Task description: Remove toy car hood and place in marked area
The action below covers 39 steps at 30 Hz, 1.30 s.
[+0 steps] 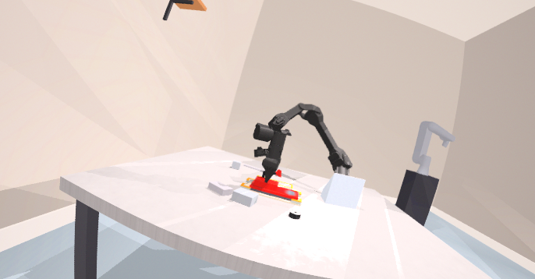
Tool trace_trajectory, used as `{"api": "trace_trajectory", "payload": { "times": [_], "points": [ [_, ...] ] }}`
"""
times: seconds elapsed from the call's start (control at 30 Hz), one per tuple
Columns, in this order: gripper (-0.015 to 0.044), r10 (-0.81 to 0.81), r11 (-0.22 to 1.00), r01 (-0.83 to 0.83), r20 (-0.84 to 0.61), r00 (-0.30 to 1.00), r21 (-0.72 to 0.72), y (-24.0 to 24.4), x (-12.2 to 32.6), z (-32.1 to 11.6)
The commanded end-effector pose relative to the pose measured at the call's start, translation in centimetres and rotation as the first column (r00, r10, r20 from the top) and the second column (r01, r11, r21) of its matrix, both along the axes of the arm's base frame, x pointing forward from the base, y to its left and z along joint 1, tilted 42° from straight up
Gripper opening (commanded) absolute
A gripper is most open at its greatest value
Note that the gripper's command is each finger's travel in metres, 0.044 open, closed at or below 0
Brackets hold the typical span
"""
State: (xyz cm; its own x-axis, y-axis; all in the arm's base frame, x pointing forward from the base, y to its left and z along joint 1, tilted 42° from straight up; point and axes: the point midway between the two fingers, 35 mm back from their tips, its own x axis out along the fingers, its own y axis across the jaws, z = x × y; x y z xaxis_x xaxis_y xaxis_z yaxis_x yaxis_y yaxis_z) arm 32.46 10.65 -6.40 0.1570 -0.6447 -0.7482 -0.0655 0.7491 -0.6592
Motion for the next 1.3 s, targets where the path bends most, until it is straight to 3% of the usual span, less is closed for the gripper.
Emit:
{"api": "trace_trajectory", "payload": {
  "times": [0.0,0.97,1.1,1.27],
  "points": [
    [0.044,0.003,1.0,-0.003,-0.002,1.0,-0.005,-0.2,0.0,-0.2],
    [0.044,0.003,1.0,-0.003,-0.002,1.0,-0.005,-1.2,0.2,-1.2],
    [0.0335,0.0,1.0,0.0,0.0,1.0,-0.001,-1.0,0.2,-1.1],
    [0.0302,0.0,1.0,0.0,0.0,1.0,-0.001,-1.0,0.2,-1.1]
  ]
}}
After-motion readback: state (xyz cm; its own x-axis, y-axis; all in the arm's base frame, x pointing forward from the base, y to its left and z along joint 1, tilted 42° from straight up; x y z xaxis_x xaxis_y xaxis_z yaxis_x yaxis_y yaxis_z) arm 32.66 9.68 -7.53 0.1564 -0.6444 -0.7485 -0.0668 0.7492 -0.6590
